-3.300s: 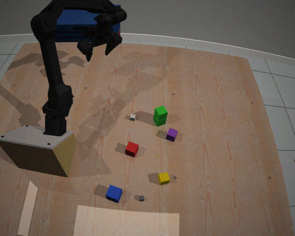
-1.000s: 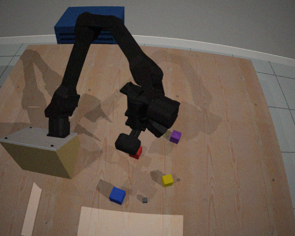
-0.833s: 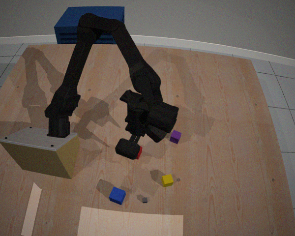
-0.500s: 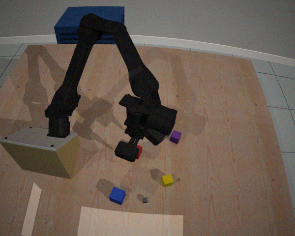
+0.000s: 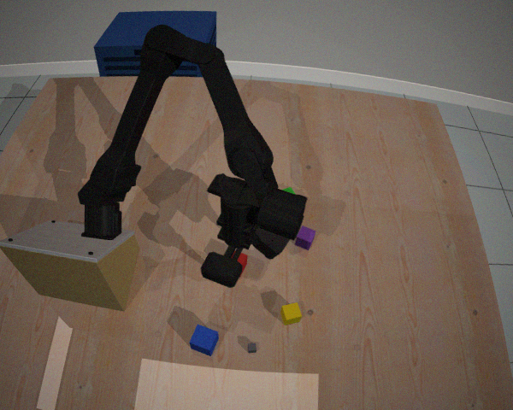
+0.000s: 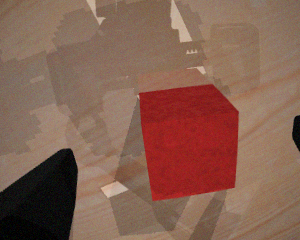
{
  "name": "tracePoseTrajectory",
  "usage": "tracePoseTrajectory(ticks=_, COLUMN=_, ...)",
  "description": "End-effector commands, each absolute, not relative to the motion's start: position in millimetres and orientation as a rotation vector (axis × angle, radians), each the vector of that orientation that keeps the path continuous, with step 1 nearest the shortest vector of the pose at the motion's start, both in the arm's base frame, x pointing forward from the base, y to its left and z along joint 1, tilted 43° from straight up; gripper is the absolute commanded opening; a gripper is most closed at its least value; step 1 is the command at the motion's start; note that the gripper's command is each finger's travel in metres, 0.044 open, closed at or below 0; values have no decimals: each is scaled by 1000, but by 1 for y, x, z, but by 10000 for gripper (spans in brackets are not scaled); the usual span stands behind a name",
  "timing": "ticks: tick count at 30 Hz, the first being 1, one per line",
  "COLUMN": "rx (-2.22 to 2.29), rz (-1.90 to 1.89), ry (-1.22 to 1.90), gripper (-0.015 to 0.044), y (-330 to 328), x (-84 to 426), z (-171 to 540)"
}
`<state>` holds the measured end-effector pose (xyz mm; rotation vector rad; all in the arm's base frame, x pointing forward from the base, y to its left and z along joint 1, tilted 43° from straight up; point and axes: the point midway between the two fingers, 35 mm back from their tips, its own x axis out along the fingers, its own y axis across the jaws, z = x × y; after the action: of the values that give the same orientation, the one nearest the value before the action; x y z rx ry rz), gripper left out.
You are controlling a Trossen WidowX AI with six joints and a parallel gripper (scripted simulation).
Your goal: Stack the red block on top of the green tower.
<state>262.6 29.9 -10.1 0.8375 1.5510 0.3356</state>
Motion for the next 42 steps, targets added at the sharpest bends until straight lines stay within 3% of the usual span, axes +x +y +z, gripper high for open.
tracePoseTrajectory(ticks=1, rx=849, rz=338, ry=1562, gripper=440, y=37, x=260, z=-17)
tracePoseTrajectory(ticks=27, rx=850, rz=339, ry=1562, gripper=440, y=45, x=259, z=-25)
tracePoseTrajectory(ticks=39, rx=850, rz=339, ry=1562, gripper=125, y=45, x=259, z=-25)
tracePoseTrajectory(ticks=42, rx=850, rz=339, ry=1562, gripper=105, y=45, x=259, z=-25)
